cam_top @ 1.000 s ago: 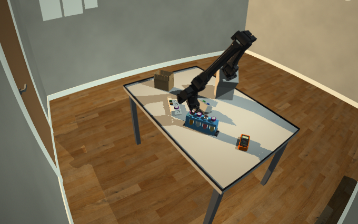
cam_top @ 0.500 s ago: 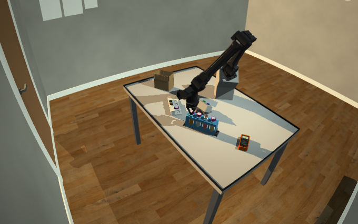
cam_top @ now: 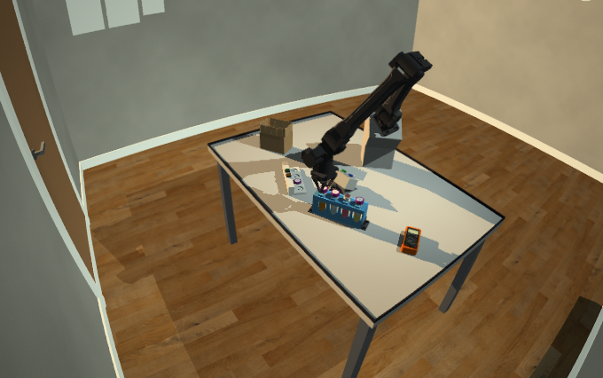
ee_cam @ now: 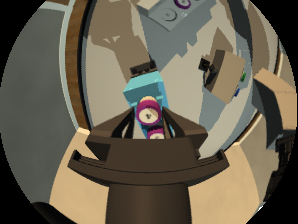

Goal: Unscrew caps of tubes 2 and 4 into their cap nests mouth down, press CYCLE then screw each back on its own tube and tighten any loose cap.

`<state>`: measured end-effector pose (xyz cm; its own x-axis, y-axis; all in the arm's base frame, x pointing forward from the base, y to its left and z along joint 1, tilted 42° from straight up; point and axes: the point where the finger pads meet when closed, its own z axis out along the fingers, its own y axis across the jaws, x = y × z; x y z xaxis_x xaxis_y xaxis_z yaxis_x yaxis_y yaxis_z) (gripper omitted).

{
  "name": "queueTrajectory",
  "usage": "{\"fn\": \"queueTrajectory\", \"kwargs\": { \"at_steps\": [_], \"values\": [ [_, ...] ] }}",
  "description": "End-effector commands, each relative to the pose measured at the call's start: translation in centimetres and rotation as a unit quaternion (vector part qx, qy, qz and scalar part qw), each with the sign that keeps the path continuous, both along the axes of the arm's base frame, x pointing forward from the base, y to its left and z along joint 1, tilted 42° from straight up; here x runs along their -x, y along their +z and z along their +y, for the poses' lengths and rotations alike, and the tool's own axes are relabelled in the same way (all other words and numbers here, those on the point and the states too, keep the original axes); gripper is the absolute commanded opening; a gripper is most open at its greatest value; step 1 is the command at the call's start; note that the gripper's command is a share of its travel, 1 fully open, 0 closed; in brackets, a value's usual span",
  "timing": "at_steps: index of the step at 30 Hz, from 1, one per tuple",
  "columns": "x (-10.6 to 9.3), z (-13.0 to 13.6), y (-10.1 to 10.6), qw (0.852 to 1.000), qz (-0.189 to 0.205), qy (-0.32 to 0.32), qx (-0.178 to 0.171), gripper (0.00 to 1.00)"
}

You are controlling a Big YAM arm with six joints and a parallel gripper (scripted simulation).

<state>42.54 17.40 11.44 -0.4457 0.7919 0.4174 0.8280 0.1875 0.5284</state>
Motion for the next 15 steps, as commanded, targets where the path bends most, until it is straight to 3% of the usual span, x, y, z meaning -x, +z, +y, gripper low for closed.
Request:
{"fn": "queueTrajectory", "kwargs": {
  "at_steps": [1,14,15],
  "values": [
    [-0.56,-0.12,0.65,1.0,0.003,-0.016,-0.007,0.0],
    [-0.56,-0.12,0.65,1.0,0.003,-0.016,-0.007,0.0],
    [-0.74,-0.62,0.45,1.0,-0.01,0.0,0.005,0.0]
  ]
}}
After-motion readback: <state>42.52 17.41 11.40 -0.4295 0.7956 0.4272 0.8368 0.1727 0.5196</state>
